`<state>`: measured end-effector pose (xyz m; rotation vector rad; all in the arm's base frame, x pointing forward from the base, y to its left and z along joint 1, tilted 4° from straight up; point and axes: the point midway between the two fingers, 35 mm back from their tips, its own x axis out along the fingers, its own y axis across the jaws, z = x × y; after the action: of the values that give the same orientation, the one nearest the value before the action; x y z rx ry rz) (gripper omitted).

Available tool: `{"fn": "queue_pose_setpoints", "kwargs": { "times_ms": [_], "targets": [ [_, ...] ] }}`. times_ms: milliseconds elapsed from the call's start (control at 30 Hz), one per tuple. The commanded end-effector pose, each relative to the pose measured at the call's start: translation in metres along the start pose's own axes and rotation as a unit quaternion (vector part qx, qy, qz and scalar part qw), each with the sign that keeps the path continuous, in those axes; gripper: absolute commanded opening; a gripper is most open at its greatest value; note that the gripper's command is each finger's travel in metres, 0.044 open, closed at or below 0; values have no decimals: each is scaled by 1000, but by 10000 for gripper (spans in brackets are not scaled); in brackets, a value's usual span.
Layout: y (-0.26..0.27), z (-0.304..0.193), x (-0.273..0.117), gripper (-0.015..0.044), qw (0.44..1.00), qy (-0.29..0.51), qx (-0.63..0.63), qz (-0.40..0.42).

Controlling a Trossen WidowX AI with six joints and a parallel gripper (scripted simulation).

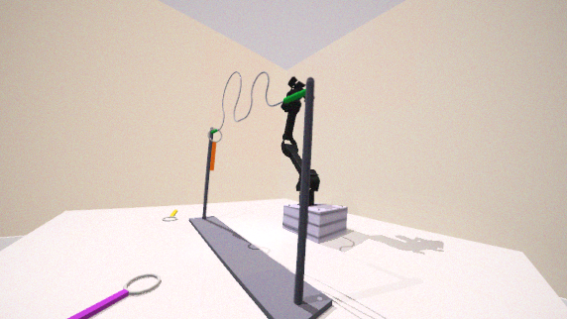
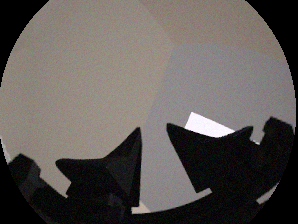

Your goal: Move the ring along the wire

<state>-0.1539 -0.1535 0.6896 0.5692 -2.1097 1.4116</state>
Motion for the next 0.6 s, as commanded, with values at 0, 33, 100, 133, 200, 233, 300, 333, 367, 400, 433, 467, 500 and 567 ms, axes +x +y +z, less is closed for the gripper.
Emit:
{"fn": "queue_pose_setpoints", "kwargs": {
  "times_ms": [0,33,100,133,200,233,300,333,367,400,433,467,500,567],
  "targets": [
    [12,-38,3,160,999,51,-2,7],
    [16,-49,4,160,998,66,-5,10],
    [22,-71,3,160,995,97,-10,14],
    [25,-82,2,160,993,113,-12,16],
    [30,-104,-2,160,989,144,-18,18],
    [32,-115,-5,160,987,160,-20,19],
    [35,-136,-11,160,981,190,-26,21],
    [36,-146,-15,160,978,206,-29,21],
    [36,-156,-19,160,974,221,-32,21],
    [37,-166,-23,160,971,236,-36,21],
    [37,-176,-28,160,967,252,-39,20],
    [37,-185,-34,160,963,267,-42,20],
    [37,-194,-39,160,958,282,-46,19],
    [35,-212,-52,160,949,311,-53,16]
  ]
}}
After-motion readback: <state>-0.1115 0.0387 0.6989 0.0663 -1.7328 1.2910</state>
